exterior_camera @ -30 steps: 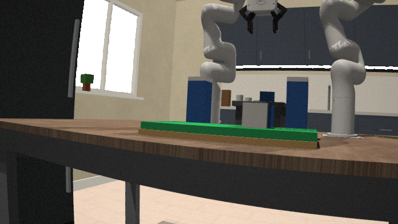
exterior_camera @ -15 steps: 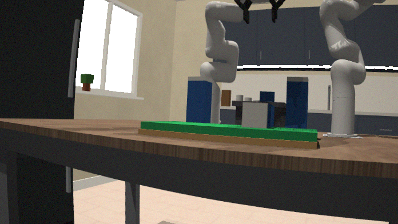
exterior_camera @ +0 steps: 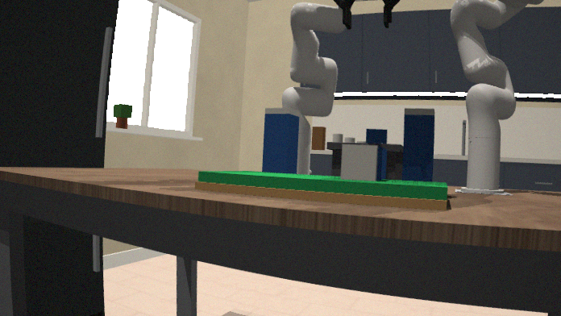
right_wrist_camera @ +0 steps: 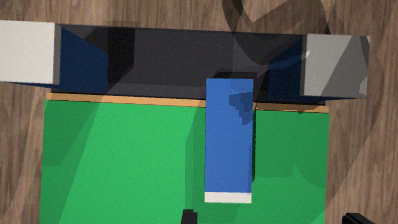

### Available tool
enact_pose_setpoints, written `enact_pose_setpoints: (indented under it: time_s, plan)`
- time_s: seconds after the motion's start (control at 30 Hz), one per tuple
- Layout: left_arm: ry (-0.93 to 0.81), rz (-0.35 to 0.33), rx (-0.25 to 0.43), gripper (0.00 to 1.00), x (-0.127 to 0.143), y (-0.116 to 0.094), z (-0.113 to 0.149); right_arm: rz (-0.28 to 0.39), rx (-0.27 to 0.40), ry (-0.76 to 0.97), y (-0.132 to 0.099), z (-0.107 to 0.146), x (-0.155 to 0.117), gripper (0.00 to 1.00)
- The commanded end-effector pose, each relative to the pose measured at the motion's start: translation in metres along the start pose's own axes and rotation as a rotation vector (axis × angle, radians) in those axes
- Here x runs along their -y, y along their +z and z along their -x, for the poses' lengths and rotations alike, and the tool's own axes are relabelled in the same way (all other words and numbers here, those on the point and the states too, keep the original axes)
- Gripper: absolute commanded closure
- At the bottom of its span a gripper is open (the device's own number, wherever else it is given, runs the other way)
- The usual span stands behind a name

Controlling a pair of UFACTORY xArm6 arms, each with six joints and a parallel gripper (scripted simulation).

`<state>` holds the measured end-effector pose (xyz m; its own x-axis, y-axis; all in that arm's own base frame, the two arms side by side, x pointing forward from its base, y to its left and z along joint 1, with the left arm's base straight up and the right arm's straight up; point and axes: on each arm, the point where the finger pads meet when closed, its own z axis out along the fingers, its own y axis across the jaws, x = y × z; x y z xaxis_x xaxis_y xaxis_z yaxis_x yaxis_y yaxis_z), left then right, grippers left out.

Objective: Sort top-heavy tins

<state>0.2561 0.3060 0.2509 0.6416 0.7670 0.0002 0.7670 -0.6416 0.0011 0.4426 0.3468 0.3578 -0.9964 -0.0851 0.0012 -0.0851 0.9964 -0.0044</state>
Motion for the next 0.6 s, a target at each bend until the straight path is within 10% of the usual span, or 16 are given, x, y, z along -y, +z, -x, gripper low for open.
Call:
enact_pose_setpoints:
  time_s: [0.0,0.57]
  plan:
    - [0.0,0.0,-0.004,0.0,0.0,-0.002,-0.001,0.003,0.004,0.0,-0.002,0.0,0.0,0.16]
    - [0.0,0.0,-0.004,0.0,0.0,-0.002,-0.001,0.003,0.005,0.001,0.062,0.0,0.0,0.16]
